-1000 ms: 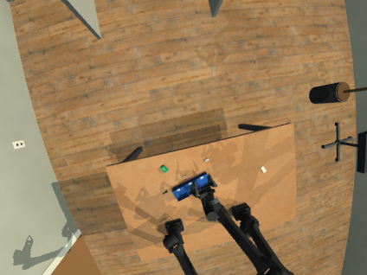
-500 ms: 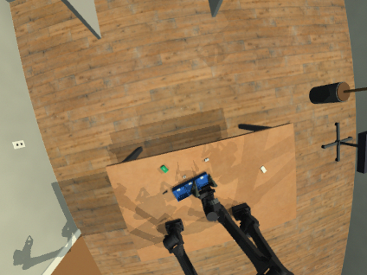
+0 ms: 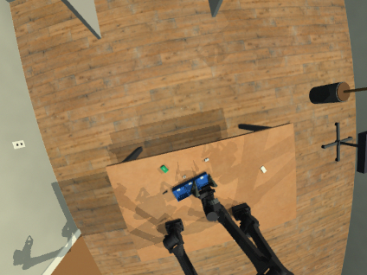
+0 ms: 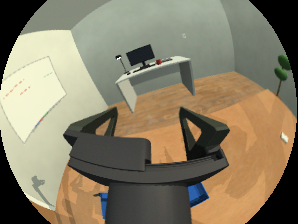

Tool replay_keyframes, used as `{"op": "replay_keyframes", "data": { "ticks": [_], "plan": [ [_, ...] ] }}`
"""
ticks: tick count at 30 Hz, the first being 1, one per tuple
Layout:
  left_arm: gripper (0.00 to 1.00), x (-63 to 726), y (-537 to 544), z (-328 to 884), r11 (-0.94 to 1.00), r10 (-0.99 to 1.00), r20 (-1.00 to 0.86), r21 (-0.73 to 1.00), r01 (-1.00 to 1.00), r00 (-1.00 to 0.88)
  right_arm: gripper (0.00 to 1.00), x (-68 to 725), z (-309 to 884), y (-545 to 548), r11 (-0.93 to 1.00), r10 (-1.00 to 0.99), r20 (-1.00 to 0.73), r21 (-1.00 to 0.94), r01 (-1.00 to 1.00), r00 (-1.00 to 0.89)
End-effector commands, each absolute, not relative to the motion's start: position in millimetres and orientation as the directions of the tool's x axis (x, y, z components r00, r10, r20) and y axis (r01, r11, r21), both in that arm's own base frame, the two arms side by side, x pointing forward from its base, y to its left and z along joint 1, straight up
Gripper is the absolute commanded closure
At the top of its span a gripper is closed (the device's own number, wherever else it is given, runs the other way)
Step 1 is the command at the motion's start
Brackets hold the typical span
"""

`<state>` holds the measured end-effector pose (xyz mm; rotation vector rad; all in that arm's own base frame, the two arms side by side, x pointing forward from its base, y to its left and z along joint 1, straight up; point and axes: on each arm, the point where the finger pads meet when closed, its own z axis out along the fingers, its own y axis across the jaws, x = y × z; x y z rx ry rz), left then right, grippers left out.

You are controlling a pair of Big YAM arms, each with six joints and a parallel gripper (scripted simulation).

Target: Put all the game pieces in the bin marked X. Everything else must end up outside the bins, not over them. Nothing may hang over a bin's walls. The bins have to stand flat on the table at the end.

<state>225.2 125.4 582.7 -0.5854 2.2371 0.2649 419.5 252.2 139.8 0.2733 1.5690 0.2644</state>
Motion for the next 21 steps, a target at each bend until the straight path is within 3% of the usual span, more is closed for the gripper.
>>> {"op": "replay_keyframes", "data": {
  "ticks": [1,12,19,21],
  "plan": [
    [0.00,211.0,121.3,602.9,0.866,-0.316,-0.775,0.000,-0.500,-0.547,0.00,419.5,139.9,252.1,0.942,0.335,-0.942,0.335,0.008,-0.014],
    [0.00,211.0,121.3,602.9,0.866,-0.316,-0.775,0.000,-0.500,-0.547,0.00,419.5,139.9,252.1,0.942,0.335,-0.942,0.335,0.008,-0.014],
    [0.00,211.0,121.3,602.9,0.866,-0.316,-0.775,0.000,-0.500,-0.547,0.00,428.6,203.5,261.4,0.929,0.371,-0.928,0.371,-0.005,0.021],
    [0.00,211.0,121.3,602.9,0.866,-0.316,-0.775,0.000,-0.500,-0.547,0.00,426.9,204.3,266.5,0.934,0.353,-0.934,0.355,-0.027,-0.058]
  ]
}}
